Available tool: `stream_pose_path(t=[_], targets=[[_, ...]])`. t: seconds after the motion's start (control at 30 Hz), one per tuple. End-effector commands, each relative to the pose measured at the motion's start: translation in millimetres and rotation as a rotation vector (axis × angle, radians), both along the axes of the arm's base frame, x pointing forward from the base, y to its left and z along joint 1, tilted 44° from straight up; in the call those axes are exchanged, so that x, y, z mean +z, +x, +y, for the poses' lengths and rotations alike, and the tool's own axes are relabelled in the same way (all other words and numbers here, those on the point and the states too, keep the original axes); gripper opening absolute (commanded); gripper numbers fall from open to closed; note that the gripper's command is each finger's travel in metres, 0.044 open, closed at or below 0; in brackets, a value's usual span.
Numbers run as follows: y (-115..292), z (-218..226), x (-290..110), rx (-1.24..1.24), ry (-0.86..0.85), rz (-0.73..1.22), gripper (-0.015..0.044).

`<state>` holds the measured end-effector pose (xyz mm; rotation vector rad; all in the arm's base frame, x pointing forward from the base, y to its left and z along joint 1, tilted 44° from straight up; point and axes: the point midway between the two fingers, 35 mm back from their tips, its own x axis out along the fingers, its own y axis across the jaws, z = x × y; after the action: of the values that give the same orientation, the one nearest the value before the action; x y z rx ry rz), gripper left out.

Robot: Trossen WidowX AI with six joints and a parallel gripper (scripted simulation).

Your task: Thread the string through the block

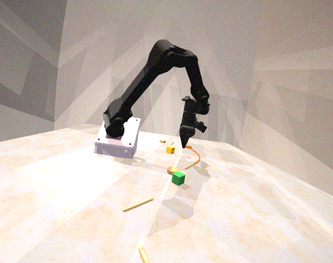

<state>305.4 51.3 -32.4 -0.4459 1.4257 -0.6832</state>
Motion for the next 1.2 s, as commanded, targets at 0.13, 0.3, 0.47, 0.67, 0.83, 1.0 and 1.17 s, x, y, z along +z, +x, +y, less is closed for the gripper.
stream_pose_path(t=[0.13, 0.3, 0.47, 0.67, 0.83, 1.0, 1.17], targets=[[25.5, -34.5, 36.4, -0.866, 0.002, -0.807, 0.0440], [29.7, -43.0, 43.6, -1.071, 0.004, -0.995, 0.0440], [32.9, -50.2, 49.7, -1.271, 0.006, -1.180, 0.0440], [35.9, -57.9, 56.2, -1.506, 0.010, -1.398, 0.0440], [36.2, -58.7, 56.9, -1.535, 0.011, -1.425, 0.0440], [36.2, -58.7, 56.9, -1.535, 0.011, -1.425, 0.0440], [36.2, -58.7, 56.9, -1.535, 0.011, -1.425, 0.0440]])
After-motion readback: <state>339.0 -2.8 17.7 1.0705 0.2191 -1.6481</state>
